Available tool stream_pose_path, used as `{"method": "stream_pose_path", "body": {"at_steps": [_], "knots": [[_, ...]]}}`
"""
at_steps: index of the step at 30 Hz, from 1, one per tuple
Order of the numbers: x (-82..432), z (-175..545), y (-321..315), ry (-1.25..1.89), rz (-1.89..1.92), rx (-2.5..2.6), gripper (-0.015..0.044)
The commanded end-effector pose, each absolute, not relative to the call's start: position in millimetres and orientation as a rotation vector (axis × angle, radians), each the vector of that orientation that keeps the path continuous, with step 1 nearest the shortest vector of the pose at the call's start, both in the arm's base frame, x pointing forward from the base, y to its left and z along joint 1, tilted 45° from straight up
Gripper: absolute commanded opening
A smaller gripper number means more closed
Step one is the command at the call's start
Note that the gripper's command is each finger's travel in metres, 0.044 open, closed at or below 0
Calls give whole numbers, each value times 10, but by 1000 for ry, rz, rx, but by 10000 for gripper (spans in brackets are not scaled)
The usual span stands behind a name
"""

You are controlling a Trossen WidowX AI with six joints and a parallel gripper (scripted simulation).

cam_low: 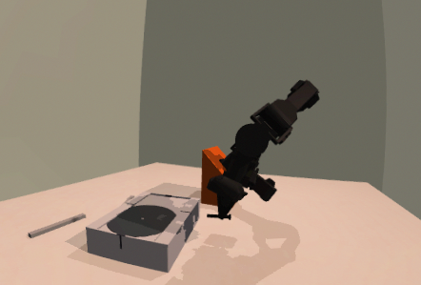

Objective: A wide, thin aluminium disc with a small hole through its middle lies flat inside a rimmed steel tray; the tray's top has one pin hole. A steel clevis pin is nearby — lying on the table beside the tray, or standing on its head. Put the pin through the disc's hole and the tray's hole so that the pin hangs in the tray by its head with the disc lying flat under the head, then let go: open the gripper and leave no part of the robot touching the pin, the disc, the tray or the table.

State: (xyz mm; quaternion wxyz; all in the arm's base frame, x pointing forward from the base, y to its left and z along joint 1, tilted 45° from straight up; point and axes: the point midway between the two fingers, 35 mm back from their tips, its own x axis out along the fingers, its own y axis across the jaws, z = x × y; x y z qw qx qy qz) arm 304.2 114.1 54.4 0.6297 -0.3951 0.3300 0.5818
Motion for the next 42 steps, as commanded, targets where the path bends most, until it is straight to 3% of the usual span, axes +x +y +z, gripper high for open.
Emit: {"method": "stream_pose_path", "body": {"at_steps": [1, 42], "knots": [[3117, 512, 1079, 850, 1272, -775, 0], [3601, 58, 429, 1532, 519, 417, 0]]}}
